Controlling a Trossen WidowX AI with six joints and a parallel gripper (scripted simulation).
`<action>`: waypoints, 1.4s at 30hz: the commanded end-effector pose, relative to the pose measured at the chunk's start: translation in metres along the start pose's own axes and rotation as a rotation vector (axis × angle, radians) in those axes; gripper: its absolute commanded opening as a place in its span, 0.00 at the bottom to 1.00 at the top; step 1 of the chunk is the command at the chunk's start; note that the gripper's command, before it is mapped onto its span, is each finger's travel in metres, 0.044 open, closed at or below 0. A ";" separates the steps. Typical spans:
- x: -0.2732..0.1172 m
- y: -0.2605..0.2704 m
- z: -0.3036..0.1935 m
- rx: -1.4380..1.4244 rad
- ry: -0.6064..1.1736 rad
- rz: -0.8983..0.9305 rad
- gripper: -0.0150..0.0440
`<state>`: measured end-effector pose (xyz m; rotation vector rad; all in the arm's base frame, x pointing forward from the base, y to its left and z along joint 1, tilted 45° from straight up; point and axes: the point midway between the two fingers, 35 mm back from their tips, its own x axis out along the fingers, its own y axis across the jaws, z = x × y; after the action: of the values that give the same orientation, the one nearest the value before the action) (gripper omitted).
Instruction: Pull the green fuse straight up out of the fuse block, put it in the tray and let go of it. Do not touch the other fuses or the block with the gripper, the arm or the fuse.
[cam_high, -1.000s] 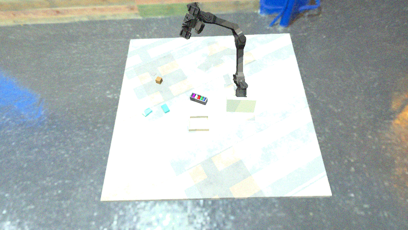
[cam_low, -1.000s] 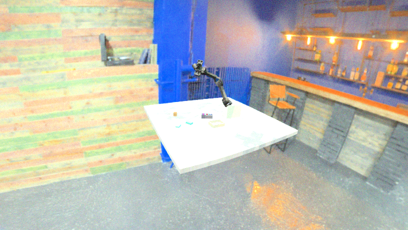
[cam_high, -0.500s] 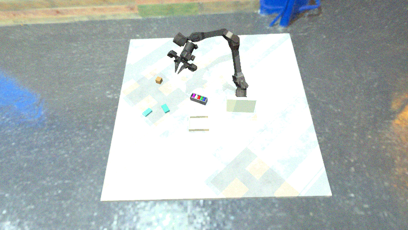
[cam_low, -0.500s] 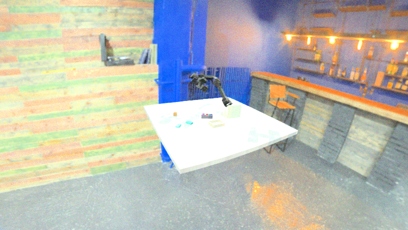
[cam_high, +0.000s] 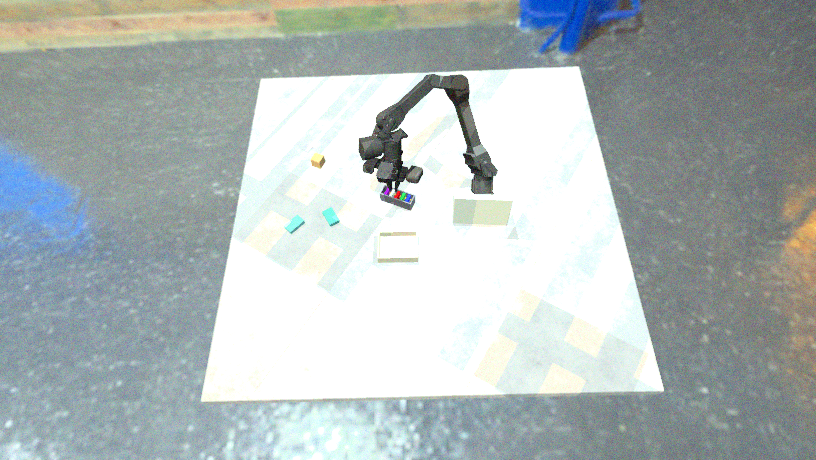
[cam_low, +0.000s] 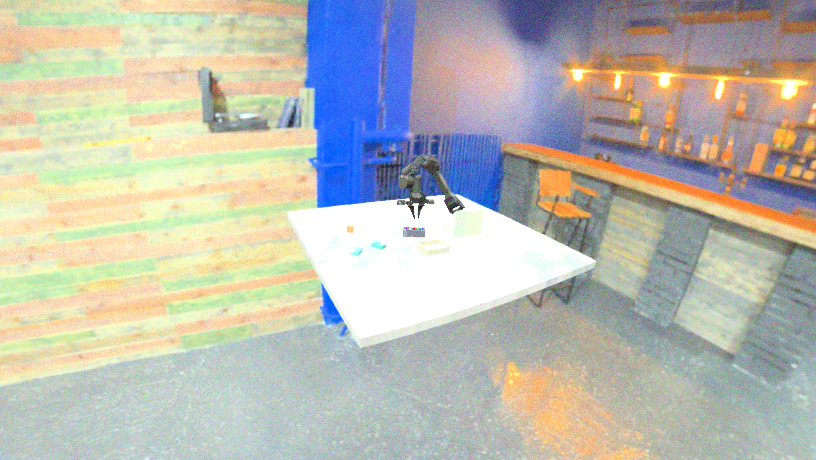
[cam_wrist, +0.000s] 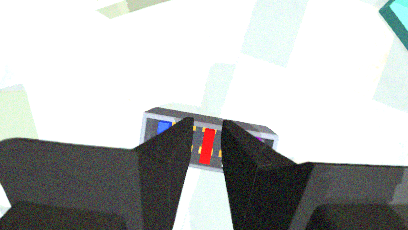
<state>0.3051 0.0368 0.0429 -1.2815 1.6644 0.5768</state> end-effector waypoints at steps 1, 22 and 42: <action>0.021 0.016 -0.031 0.074 0.253 -0.058 0.38; 0.034 0.018 -0.031 0.077 0.264 -0.062 0.38; 0.053 0.018 -0.036 0.077 0.265 -0.063 0.38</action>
<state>0.2747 -0.0085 0.0134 -1.3863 1.8306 0.3113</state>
